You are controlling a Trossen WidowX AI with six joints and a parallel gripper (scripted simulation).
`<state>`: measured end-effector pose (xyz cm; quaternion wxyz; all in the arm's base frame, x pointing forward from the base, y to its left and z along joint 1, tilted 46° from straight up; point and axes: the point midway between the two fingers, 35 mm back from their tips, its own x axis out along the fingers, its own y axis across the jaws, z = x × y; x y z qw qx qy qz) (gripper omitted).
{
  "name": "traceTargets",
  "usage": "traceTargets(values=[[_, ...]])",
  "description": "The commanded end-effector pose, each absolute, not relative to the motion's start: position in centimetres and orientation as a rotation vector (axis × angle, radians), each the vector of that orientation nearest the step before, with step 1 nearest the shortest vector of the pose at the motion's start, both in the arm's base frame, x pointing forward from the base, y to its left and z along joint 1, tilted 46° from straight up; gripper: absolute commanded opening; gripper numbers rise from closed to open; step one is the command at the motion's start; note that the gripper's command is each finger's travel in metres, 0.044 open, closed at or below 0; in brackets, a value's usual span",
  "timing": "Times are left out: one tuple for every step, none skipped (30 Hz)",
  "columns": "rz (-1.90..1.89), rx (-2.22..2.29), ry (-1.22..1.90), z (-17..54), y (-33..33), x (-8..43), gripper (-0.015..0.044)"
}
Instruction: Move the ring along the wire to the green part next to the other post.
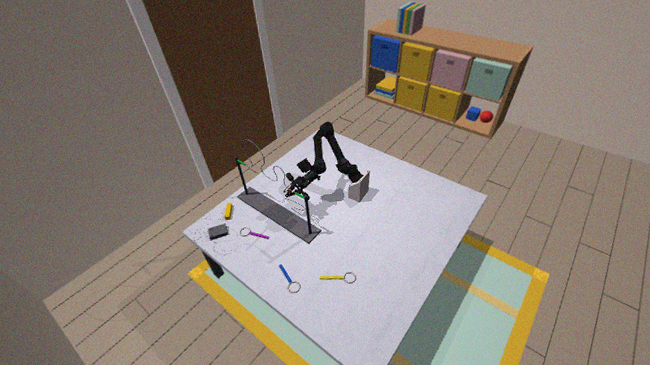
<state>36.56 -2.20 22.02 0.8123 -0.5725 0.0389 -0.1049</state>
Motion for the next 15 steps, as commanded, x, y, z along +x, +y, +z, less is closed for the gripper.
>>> traceTargets(values=[[-0.199, -1.141, 0.111, 20.5, -1.7, 36.5, -0.0150], [-0.194, -1.122, 0.116, 20.2, -1.5, 36.5, -0.0150], [-0.188, -1.103, 0.120, 19.9, -1.4, 36.5, -0.0150], [-0.183, -1.085, 0.125, 19.6, -1.2, 36.5, -0.0150], [-0.178, -1.066, 0.129, 19.3, -1.1, 36.5, -0.0150], [-0.173, -1.049, 0.134, 19.0, -0.9, 36.4, -0.0150], [-0.168, -1.032, 0.138, 18.7, -0.7, 36.4, -0.0150], [-0.164, -1.017, 0.142, 18.5, -0.6, 36.4, -0.0150], [-0.159, -1.002, 0.145, 18.3, -0.4, 36.4, -0.0150], [-0.155, -0.987, 0.149, 18.0, -0.2, 36.4, -0.0150], [-0.151, -0.972, 0.152, 17.8, -0.1, 36.4, -0.0150], [-0.147, -0.959, 0.156, 17.6, 0.1, 36.3, -0.0150], [-0.144, -0.947, 0.158, 17.4, 0.3, 36.3, -0.0150], [-0.141, -0.936, 0.161, 17.2, 0.4, 36.3, -0.0150], [-0.138, -0.925, 0.164, 17.0, 0.6, 36.3, -0.0150]])
